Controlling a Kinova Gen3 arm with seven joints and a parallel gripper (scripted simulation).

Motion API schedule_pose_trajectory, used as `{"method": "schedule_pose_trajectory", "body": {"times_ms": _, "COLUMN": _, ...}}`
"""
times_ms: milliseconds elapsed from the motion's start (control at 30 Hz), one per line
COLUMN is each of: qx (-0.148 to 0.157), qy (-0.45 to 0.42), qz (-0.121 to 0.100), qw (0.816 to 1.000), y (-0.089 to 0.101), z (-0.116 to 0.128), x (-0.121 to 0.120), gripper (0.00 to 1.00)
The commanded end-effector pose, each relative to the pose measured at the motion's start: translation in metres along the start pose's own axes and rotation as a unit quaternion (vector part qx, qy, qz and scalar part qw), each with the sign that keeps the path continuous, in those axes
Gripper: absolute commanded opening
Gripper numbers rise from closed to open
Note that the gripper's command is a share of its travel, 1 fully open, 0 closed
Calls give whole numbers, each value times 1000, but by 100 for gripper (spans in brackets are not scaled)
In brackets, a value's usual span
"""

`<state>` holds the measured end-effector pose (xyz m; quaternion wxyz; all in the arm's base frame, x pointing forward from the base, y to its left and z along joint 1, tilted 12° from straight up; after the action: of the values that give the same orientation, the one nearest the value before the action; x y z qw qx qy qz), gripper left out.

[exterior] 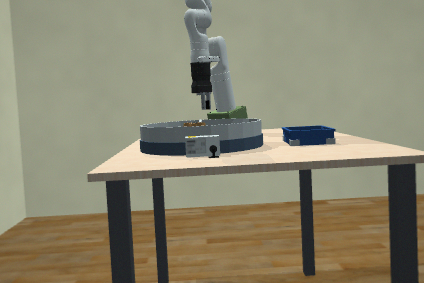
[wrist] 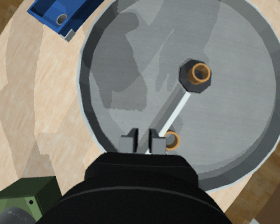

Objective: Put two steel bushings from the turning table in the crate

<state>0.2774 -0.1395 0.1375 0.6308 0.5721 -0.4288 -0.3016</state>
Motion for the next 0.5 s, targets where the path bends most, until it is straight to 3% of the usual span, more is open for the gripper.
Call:
{"method": "schedule_pose_trajectory", "body": {"times_ms": 0, "qx": 0, "qy": -2, "qz": 1, "qw": 1000, "y": 0, "z": 0, "x": 1, "gripper": 40}}
{"method": "schedule_pose_trajectory", "body": {"times_ms": 33, "qx": 0, "qy": -2, "qz": 1, "qw": 1000, "y": 0, "z": 0, "x": 1, "gripper": 40}}
{"method": "schedule_pose_trajectory", "body": {"times_ms": 200, "qx": 0, "qy": -76, "qz": 1, "qw": 997, "y": -2, "z": 47, "x": 30, "gripper": 40}}
{"method": "schedule_pose_trajectory", "body": {"times_ms": 467, "qx": 0, "qy": -76, "qz": 1, "qw": 997, "y": -2, "z": 47, "x": 30, "gripper": 40}}
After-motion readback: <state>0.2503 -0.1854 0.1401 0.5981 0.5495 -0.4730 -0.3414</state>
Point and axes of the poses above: the point where the finger pads meet when closed, its own y axis back along the fingers, its own x axis across the jaws, z = x × y, the point moved 5 cm from there along y, back along the fingers, and after that the axes turned 7 degrees about y, right-handed, at the moved point
